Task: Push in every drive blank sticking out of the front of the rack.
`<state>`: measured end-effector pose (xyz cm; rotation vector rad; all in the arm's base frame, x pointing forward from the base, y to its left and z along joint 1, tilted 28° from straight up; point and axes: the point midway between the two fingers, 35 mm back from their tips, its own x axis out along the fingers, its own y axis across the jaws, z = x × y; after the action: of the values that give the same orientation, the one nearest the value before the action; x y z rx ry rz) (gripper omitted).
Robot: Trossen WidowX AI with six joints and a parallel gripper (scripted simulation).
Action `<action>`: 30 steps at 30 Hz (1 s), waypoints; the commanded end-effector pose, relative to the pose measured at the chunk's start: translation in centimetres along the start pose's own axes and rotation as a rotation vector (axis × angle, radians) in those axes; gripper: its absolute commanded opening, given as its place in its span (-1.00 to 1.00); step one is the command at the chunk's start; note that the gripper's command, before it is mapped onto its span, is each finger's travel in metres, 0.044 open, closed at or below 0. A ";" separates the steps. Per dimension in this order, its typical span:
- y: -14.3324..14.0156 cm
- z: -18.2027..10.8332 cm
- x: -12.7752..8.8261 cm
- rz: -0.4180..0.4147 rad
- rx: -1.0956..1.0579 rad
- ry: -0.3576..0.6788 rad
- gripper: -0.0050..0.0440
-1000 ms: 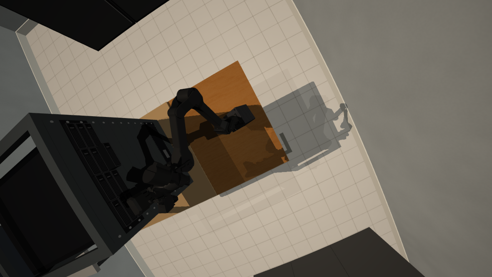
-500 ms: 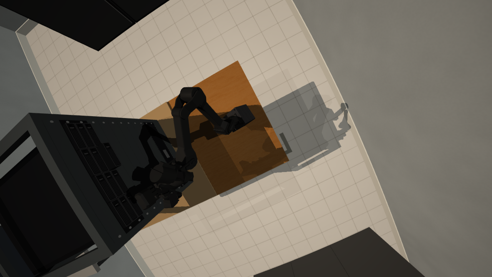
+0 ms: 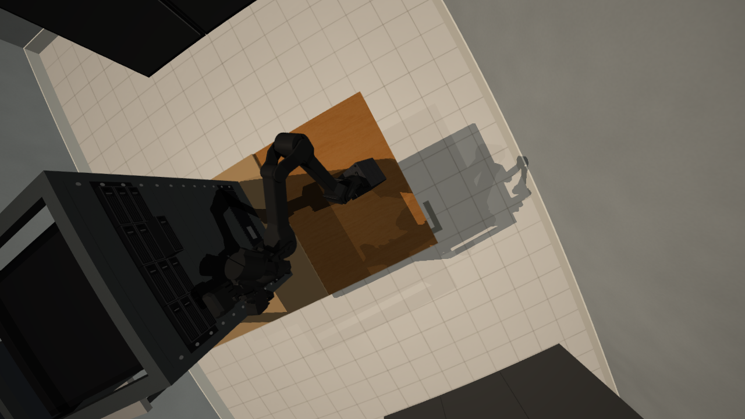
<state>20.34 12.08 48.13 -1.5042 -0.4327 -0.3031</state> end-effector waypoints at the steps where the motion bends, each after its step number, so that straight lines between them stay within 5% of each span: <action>1: -0.9 -0.3 0.2 -0.015 0.018 0.007 -1.00; 30: -1.4 -0.2 1.2 -0.015 0.018 0.007 -1.00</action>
<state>20.73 12.23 48.94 -1.5039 -0.4333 -0.3019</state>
